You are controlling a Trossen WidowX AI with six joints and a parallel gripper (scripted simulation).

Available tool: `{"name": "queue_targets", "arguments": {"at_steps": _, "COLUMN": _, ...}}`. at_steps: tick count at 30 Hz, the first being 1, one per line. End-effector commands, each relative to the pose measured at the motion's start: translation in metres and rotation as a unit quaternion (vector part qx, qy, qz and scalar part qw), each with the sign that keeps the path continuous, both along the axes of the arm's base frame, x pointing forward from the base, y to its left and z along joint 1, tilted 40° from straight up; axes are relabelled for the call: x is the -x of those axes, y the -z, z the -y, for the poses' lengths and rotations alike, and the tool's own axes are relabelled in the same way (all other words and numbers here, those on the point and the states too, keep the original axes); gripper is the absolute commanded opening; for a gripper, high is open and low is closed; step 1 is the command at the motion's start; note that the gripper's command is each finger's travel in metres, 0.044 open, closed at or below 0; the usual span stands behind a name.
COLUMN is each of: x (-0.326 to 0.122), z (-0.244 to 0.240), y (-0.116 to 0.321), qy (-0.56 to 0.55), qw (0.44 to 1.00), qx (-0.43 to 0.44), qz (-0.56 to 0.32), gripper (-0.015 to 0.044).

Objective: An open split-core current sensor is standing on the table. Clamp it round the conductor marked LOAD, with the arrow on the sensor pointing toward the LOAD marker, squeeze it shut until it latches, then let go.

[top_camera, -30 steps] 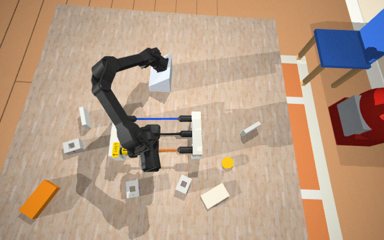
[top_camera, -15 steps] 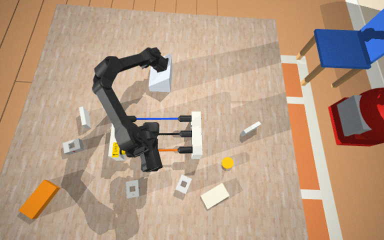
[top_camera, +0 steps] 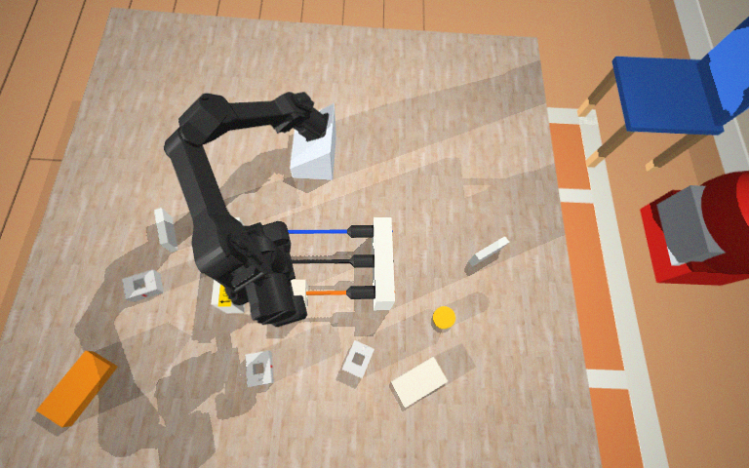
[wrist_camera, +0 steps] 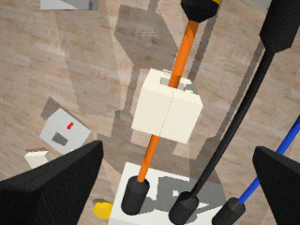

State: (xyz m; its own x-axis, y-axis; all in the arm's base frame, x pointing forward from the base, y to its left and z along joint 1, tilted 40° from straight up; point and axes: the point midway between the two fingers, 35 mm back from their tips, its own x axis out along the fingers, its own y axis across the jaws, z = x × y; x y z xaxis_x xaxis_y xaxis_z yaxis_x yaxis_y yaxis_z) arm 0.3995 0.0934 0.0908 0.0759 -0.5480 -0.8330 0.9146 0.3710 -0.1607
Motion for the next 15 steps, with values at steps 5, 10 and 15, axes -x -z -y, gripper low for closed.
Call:
{"name": "queue_targets", "arguments": {"at_steps": 5, "x": 0.008, "z": 0.037, "y": -0.023, "qy": -0.264, "qw": 0.954, "qx": -0.094, "qz": -0.108, "gripper": 0.044}}
{"name": "queue_targets", "arguments": {"at_steps": 10, "x": 0.016, "z": 0.055, "y": -0.036, "qy": -0.447, "qw": 0.878, "qx": -0.114, "qz": -0.129, "gripper": 0.044}}
{"name": "queue_targets", "arguments": {"at_steps": 15, "x": 0.025, "z": 0.071, "y": -0.05, "qy": -0.603, "qw": 0.783, "qx": -0.095, "qz": -0.118, "gripper": 0.044}}
